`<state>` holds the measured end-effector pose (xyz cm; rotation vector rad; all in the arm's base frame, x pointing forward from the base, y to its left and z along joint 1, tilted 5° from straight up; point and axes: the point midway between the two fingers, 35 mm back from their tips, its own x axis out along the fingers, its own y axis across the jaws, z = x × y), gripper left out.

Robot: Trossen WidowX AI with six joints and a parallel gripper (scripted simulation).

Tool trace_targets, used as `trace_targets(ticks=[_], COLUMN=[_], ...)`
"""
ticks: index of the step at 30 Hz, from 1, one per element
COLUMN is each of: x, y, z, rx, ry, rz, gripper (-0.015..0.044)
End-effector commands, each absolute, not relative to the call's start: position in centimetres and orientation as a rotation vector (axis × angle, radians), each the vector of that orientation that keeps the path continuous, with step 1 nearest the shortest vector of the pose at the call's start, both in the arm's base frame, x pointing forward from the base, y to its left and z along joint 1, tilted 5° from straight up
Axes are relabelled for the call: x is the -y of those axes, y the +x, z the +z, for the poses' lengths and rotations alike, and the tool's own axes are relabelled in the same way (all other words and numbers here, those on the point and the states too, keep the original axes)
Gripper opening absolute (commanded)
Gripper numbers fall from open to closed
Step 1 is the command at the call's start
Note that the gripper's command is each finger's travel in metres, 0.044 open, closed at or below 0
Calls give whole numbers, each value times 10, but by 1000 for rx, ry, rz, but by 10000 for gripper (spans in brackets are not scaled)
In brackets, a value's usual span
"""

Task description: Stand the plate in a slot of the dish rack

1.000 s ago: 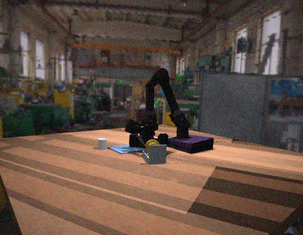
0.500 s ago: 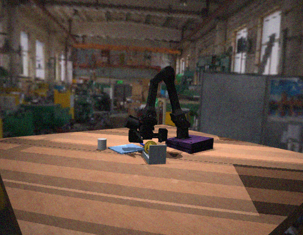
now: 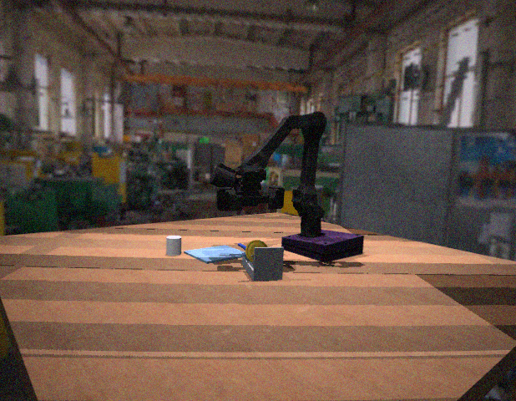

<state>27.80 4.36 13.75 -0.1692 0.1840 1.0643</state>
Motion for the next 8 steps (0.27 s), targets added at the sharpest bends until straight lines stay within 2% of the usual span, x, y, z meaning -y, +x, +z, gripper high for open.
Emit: trace_targets(ticks=[1,8], x=[-41,-33], y=[284,292], z=[141,143], rx=[-277,-506], ry=[-151,-96], rz=[1033,943], gripper=[400,400])
